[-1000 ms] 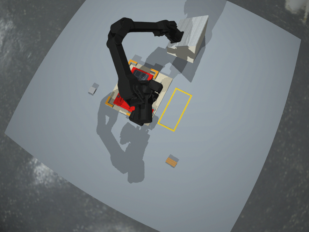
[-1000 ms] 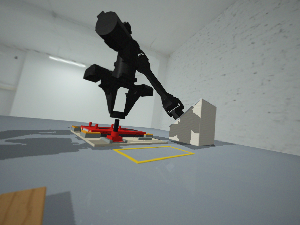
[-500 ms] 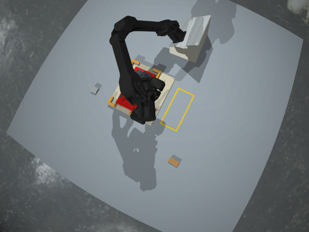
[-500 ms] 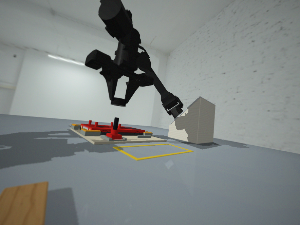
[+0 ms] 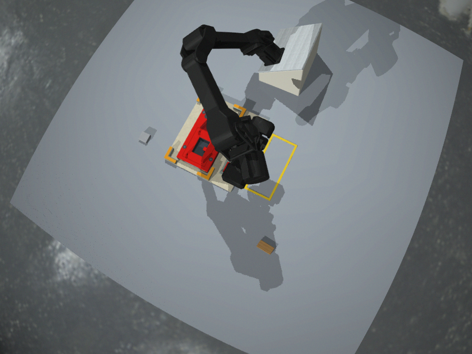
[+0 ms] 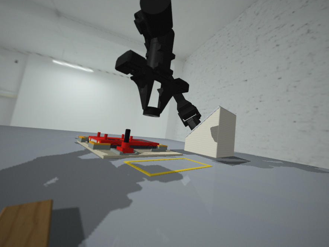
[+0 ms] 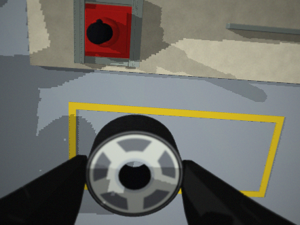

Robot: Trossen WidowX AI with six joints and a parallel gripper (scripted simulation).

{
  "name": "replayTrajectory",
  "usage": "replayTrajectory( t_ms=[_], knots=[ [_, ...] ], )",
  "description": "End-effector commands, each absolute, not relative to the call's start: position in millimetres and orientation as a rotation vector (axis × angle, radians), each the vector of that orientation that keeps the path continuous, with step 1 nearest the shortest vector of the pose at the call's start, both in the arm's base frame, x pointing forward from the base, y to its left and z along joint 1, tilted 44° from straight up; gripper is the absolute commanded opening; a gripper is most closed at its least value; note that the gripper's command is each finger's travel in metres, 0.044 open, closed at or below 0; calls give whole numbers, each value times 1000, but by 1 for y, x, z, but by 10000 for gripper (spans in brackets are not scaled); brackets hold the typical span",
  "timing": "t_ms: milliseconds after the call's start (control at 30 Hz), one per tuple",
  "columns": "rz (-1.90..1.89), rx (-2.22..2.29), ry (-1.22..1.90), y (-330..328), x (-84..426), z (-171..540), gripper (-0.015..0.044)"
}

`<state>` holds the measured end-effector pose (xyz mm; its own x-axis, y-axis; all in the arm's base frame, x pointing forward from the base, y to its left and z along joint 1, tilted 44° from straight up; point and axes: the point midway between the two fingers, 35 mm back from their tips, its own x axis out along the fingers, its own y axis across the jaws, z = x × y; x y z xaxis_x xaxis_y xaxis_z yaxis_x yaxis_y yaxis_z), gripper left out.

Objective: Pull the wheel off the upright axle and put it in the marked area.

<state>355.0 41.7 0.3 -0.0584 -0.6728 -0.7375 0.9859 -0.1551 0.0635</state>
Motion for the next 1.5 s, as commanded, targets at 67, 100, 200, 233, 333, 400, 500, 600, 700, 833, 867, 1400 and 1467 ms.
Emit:
replayTrajectory(
  t_ms=[67, 100, 200, 233, 333, 400, 500, 600, 700, 833, 867, 1400, 1467],
  knots=[
    [-1596, 753, 560, 64, 340, -19, 0],
    [-1597, 753, 560, 67, 338, -21, 0],
    [-1598, 752, 558, 77, 331, -29, 0],
    [-1599, 752, 558, 80, 328, -31, 0],
    [-1600, 751, 557, 85, 324, -35, 0],
    [-1600, 751, 557, 85, 324, -35, 0],
    [-1600, 751, 557, 83, 324, -37, 0],
    [-1600, 751, 556, 78, 324, -43, 0],
    [-1600, 751, 556, 72, 323, -48, 0],
    [-1600, 751, 556, 67, 323, -55, 0],
    [-1599, 751, 556, 64, 324, -58, 0],
    [-1600, 748, 552, 13, 317, -111, 0],
    [-1600, 748, 552, 13, 317, -111, 0]
  ],
)
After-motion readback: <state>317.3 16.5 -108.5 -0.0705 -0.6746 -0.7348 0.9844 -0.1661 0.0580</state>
